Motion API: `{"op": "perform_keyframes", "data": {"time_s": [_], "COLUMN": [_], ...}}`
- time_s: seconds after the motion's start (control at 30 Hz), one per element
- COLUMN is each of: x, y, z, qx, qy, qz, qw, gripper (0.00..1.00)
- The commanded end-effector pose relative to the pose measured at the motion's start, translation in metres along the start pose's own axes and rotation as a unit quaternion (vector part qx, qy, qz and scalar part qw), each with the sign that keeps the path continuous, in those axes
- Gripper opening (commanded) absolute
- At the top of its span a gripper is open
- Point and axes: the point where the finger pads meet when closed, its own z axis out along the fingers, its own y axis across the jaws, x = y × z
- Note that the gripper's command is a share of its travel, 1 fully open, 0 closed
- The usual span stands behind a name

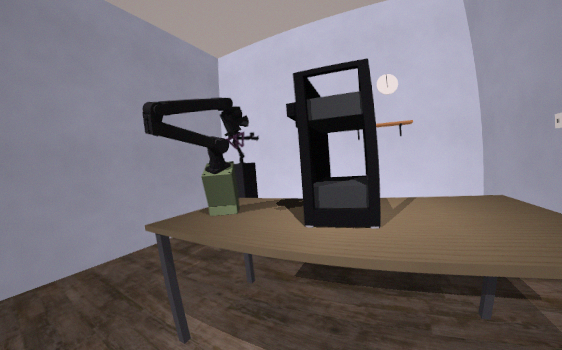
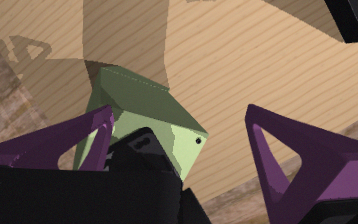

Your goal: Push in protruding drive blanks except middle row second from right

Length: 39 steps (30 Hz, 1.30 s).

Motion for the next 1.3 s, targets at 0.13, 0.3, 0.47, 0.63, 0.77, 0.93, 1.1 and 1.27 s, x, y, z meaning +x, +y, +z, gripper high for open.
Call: {"op": "perform_keyframes", "data": {"time_s": [0.13, 0.3, 0.47, 0.63, 0.77, 0.93, 1.1, 1.27], "x": [-0.010, -0.009, -0.013, -0.023, -0.033, -0.042, -0.060, -0.080], "y": [0.000, 0.001, 0.002, 0.003, 0.004, 0.004, 0.003, 0.000], "z": [-0.003, 0.004, 0.005, 0.009, 0.013, 0.016, 0.021, 0.025], "qx": [-0.003, 0.000, -0.001, -0.004, -0.006, -0.009, -0.013, -0.018], "qy": [-0.012, -0.011, -0.019, -0.035, -0.054, -0.071, -0.103, -0.142], "qz": [0.020, 0.026, 0.036, 0.059, 0.084, 0.107, 0.151, 0.204], "qw": [1.000, 1.000, 0.999, 0.998, 0.995, 0.992, 0.983, 0.968], "gripper": [1.00, 1.00, 1.00, 1.00, 1.00, 1.00, 1.00, 1.00]}}
